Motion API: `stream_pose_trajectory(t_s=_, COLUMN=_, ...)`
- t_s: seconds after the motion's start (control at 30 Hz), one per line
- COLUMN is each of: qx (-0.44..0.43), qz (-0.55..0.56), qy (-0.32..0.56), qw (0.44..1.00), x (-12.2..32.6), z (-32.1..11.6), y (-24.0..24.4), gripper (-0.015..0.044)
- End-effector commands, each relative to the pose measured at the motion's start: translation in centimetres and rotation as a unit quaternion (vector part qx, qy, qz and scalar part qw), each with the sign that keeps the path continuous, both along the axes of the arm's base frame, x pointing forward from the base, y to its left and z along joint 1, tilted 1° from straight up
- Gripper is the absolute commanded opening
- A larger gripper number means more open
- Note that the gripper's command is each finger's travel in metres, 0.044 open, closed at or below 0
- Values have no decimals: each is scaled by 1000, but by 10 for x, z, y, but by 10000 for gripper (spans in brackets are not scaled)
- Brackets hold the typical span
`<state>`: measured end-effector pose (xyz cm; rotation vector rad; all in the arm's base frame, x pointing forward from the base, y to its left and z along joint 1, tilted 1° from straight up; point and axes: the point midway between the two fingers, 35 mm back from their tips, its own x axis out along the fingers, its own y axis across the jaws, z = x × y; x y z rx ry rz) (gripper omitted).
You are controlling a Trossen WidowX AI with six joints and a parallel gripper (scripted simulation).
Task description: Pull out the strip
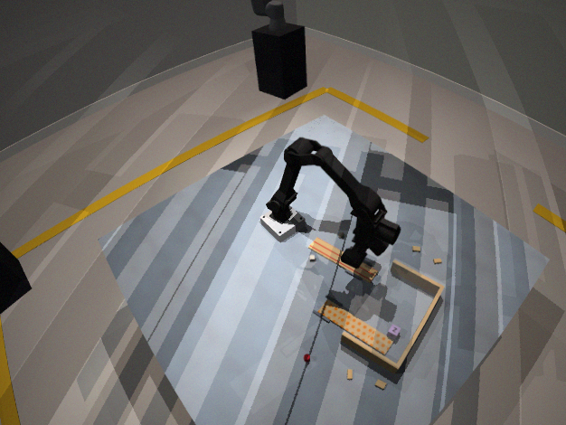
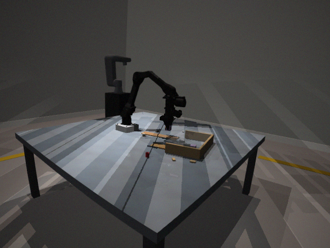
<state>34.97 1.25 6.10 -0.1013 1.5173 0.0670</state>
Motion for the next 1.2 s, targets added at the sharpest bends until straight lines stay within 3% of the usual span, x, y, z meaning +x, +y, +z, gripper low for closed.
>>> stream_pose_trajectory(t_s=0.0, qx=2, qz=-3, qy=6, qw=1000, x=-8, z=-1, y=0, gripper=0)
stream_pose_trajectory(t_s=0.37, qx=2, qz=-3, qy=7, qw=1000, x=-45, z=-3, y=-1, gripper=0)
stream_pose_trajectory(t_s=0.7, qx=2, qz=-3, qy=7, qw=1000, x=-47, z=32, y=0, gripper=0)
stream_pose_trajectory(t_s=1.17, qx=2, qz=-3, qy=7, qw=1000, x=-47, z=33, y=0, gripper=0)
